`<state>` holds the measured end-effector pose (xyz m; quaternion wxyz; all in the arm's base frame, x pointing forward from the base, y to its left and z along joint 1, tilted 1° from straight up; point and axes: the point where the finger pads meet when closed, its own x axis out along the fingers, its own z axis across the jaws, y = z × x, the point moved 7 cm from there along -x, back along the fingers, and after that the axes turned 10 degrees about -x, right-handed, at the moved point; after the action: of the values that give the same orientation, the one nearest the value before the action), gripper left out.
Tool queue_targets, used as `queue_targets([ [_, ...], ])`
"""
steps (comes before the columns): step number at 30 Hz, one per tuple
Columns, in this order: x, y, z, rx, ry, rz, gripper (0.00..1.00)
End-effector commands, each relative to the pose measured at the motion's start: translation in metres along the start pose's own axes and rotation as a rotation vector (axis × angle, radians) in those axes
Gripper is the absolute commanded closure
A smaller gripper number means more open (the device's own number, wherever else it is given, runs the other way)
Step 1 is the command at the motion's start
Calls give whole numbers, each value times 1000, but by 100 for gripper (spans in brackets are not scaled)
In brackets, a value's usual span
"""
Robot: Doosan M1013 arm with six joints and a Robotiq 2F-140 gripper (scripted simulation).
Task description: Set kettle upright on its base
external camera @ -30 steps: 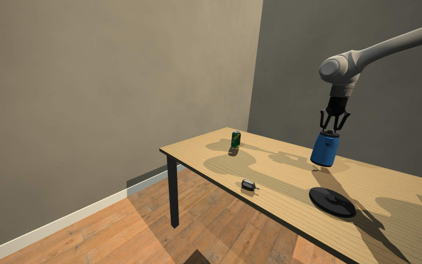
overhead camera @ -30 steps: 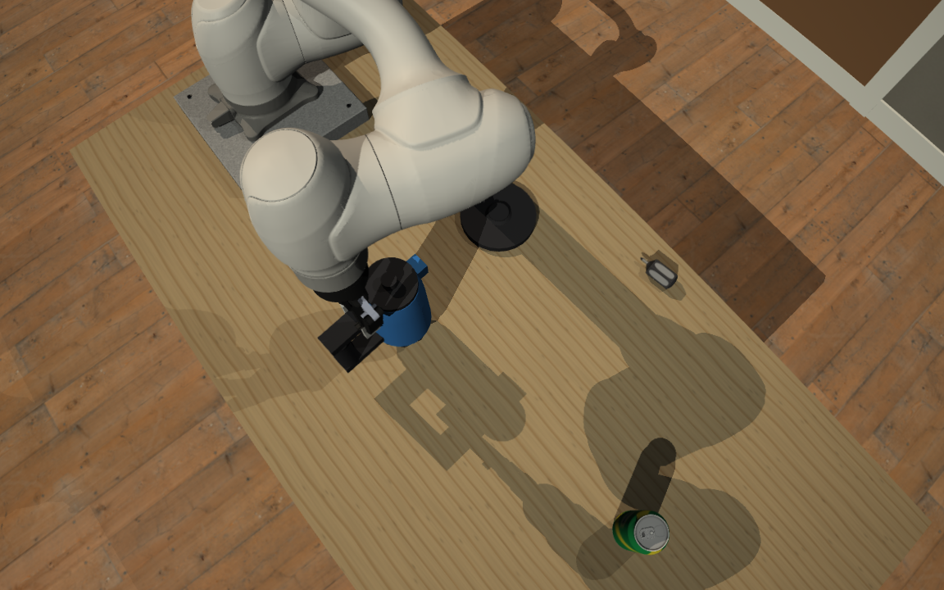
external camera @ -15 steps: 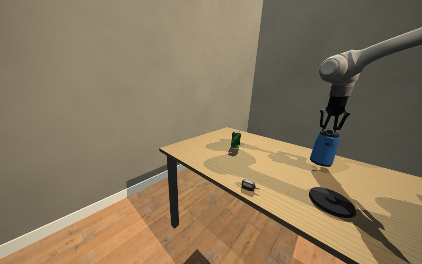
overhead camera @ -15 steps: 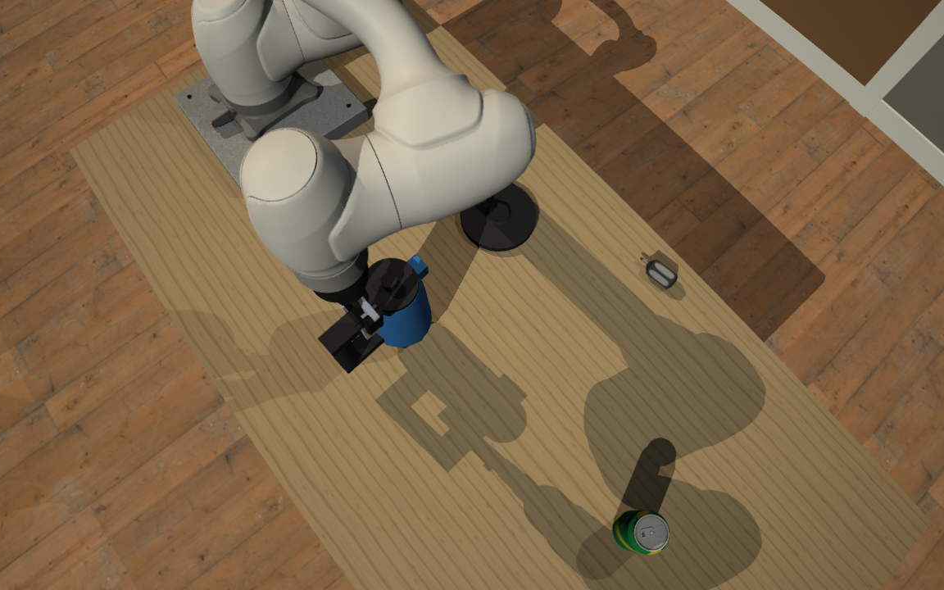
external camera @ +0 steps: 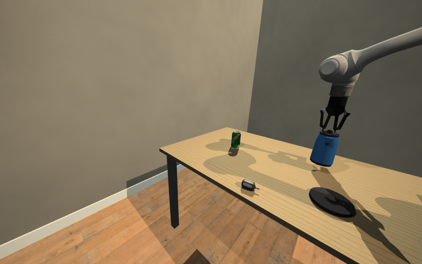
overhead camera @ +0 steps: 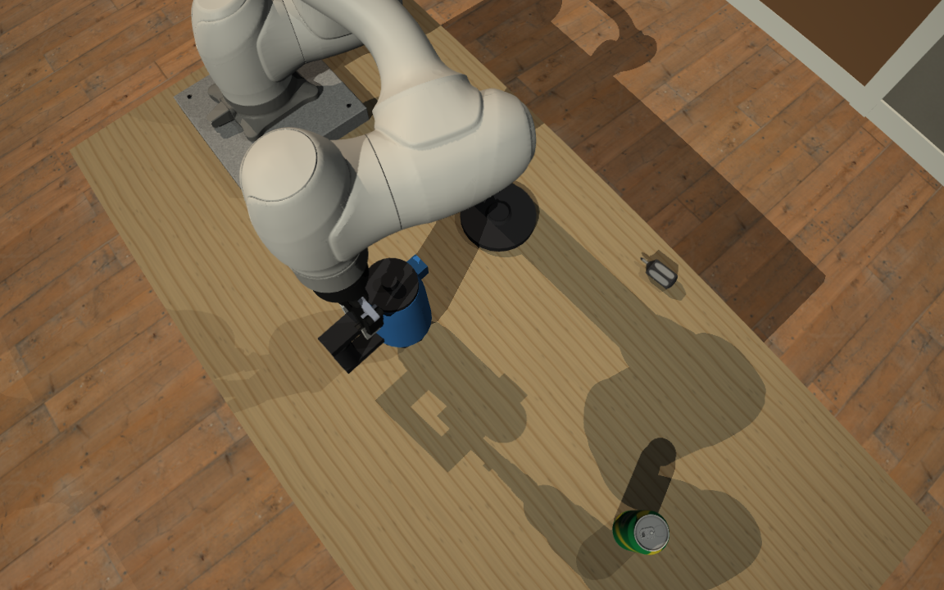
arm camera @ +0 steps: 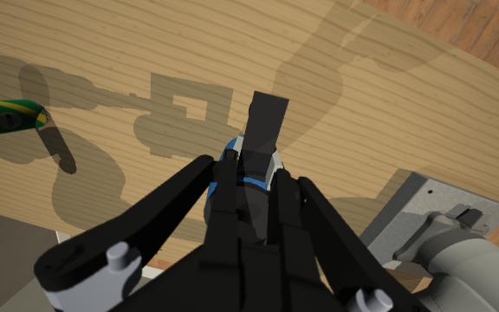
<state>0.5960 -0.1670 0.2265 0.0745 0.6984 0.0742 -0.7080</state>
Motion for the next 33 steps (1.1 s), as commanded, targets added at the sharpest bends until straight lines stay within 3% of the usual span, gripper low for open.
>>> queue_targets([
  [1,-3,1,-4,-3,6,-3,90],
  [33,-2,-15,-2,3,5,-4,90],
])
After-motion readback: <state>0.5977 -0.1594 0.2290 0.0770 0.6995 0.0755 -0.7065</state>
